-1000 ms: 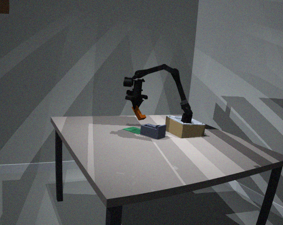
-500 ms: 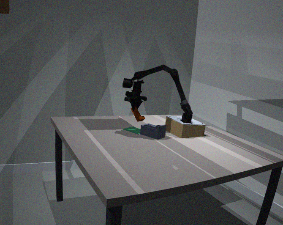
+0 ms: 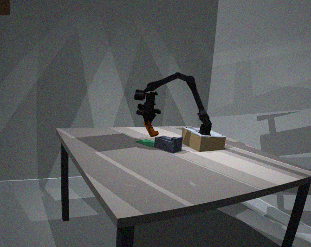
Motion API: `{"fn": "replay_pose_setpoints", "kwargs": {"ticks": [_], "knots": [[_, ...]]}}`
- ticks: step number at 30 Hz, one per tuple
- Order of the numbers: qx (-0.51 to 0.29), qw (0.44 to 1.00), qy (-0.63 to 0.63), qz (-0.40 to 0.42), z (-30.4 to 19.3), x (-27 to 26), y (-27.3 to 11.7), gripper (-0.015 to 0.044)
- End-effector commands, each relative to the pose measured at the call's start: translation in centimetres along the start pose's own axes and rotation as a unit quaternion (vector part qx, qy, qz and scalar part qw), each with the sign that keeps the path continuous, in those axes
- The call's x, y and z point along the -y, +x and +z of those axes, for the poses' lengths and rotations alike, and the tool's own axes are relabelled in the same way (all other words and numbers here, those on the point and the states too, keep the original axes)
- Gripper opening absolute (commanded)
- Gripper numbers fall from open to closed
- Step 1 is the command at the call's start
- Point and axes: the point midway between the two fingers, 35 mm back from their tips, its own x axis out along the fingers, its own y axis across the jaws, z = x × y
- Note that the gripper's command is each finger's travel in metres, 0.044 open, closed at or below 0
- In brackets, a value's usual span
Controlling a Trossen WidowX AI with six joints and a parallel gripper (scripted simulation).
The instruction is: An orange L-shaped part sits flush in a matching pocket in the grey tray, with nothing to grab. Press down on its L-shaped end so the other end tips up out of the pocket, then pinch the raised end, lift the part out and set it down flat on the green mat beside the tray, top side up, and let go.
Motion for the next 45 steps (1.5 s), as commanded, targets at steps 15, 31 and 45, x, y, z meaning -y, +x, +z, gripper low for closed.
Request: {"fn": "replay_pose_setpoints", "kwargs": {"ticks": [15,31,45], "knots": [[-0.002,1.000,-0.002,-0.004,-0.1,0.2,3.2,0.0000],[-0.002,1.000,-0.002,-0.004,-0.2,0.2,4.6,0.0000],[-0.002,1.000,-0.002,-0.004,-0.2,0.2,4.6,0.0000]]}}
